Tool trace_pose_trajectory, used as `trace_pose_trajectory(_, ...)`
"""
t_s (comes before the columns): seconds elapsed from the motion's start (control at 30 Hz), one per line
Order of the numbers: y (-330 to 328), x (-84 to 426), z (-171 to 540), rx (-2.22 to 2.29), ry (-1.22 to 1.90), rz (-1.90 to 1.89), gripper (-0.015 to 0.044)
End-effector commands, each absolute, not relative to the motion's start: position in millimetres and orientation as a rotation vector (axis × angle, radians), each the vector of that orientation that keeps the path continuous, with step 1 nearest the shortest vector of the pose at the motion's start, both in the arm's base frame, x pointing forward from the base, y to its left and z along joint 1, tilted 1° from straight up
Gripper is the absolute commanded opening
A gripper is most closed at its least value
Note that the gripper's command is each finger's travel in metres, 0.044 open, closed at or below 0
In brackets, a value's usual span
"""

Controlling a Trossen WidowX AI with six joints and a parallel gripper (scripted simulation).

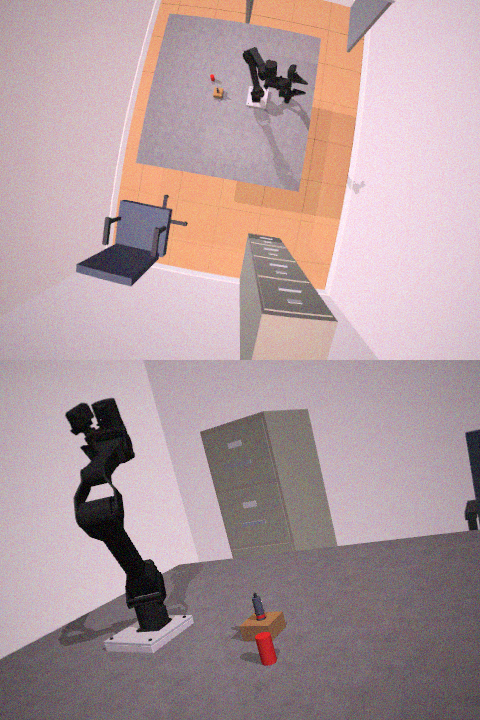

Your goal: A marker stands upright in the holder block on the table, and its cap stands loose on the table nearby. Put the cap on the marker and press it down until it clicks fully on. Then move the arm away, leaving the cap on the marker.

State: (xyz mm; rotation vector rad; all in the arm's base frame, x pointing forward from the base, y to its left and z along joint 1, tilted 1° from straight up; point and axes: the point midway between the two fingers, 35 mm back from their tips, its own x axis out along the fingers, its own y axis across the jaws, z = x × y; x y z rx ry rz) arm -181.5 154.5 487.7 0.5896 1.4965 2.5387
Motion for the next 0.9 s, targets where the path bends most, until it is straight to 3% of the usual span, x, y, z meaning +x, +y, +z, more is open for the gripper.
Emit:
trace_pose_trajectory(0.0,219,-151,474,0.639,1.316,2.31,0.0241)
trace_pose_trajectory(0.43,334,11,415,0.607,0.988,1.641,0.0241)
trace_pose_trajectory(0.87,314,209,343,0.472,0.865,1.01,0.0241)
